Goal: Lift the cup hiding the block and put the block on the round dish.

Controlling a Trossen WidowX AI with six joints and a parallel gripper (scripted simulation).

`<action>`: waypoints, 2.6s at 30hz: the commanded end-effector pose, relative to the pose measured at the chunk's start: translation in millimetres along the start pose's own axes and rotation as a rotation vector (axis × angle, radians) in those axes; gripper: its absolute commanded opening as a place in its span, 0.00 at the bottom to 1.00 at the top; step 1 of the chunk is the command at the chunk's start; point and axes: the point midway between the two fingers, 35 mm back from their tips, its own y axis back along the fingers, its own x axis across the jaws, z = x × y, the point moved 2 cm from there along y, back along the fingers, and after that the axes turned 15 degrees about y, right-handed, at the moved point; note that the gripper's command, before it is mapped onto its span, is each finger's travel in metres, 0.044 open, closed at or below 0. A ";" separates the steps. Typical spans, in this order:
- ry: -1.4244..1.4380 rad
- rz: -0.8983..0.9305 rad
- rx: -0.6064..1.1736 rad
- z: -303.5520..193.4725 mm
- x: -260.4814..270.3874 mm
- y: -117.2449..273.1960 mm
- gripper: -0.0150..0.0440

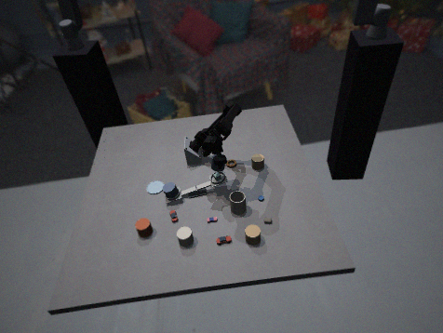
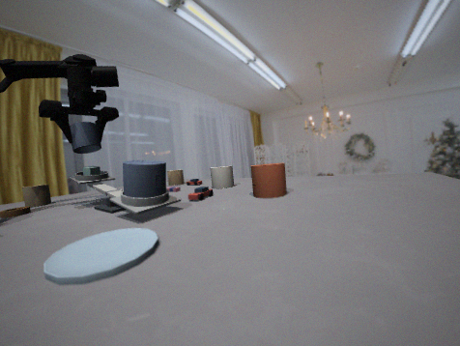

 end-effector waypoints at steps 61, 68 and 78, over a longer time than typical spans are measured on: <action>0.003 -0.042 0.042 -126.2 -15.6 -106.1 0.25; 0.003 -0.040 0.044 -127.6 -16.9 -122.5 0.25; 0.003 -0.040 0.044 -128.1 -17.2 -135.8 0.25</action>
